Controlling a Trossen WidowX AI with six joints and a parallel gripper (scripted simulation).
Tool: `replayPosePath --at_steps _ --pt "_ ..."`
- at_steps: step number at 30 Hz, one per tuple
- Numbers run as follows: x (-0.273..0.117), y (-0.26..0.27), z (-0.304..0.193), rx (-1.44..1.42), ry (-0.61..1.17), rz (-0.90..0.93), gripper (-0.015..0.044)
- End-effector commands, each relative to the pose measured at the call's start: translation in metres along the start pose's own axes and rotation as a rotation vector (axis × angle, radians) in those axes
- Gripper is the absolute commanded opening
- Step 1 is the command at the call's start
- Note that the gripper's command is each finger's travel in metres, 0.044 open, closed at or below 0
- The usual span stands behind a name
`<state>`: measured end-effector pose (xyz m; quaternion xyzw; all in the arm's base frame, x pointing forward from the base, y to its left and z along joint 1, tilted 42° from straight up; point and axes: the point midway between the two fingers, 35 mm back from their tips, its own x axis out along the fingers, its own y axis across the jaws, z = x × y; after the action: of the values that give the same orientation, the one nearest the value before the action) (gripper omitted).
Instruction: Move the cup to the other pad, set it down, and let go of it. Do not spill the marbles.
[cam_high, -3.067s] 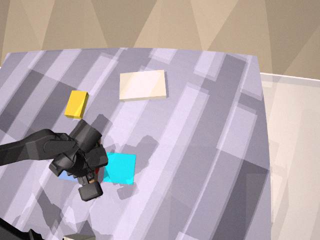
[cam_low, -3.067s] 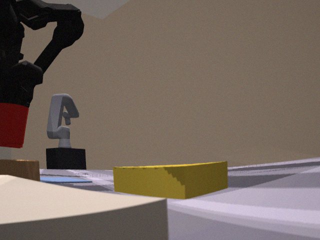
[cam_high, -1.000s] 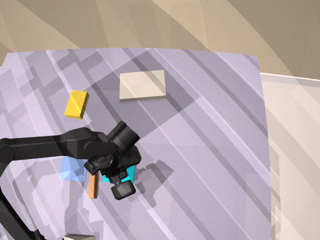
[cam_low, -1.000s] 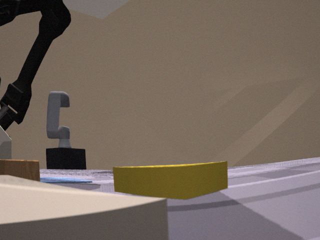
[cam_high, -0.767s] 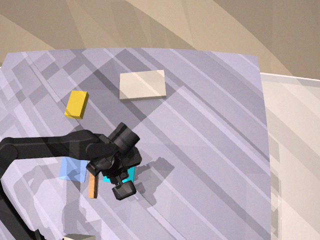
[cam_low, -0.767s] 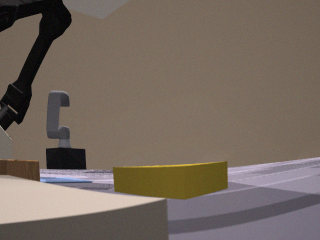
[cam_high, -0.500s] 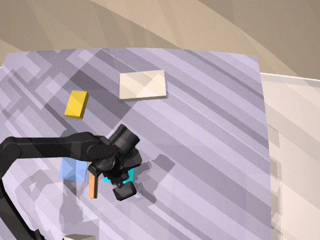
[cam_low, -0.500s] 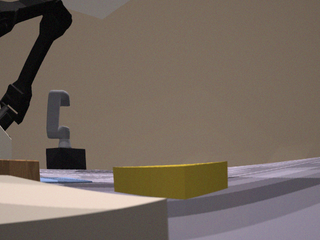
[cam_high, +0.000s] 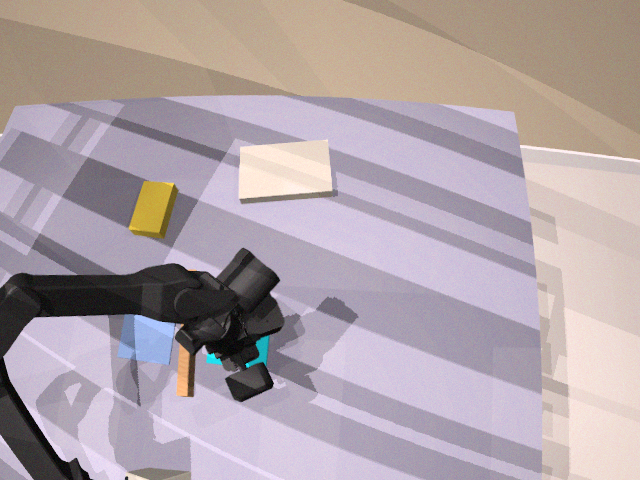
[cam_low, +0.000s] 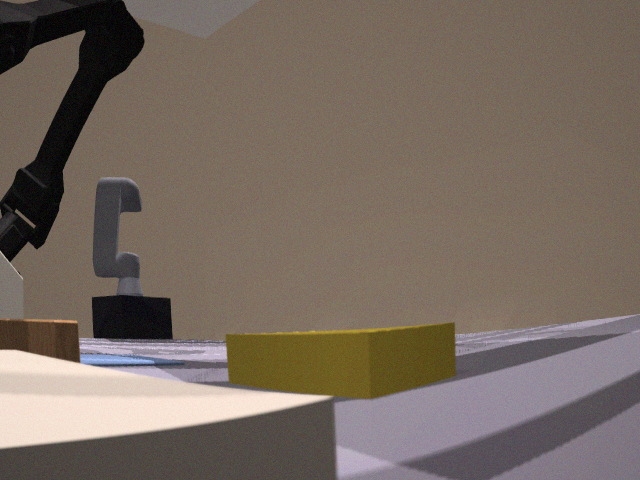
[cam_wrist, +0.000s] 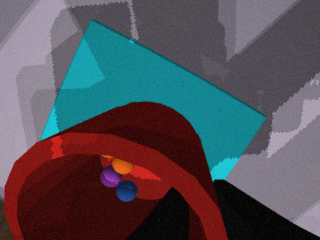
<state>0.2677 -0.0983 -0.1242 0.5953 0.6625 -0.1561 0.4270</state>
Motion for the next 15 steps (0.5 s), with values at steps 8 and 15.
replayPosePath --at_steps 8,15 --pt "-0.001 0.0 0.0 -0.001 0.0 0.0 0.0128" --pt "-0.012 0.0 0.001 0.002 0.0 0.0 0.0128"
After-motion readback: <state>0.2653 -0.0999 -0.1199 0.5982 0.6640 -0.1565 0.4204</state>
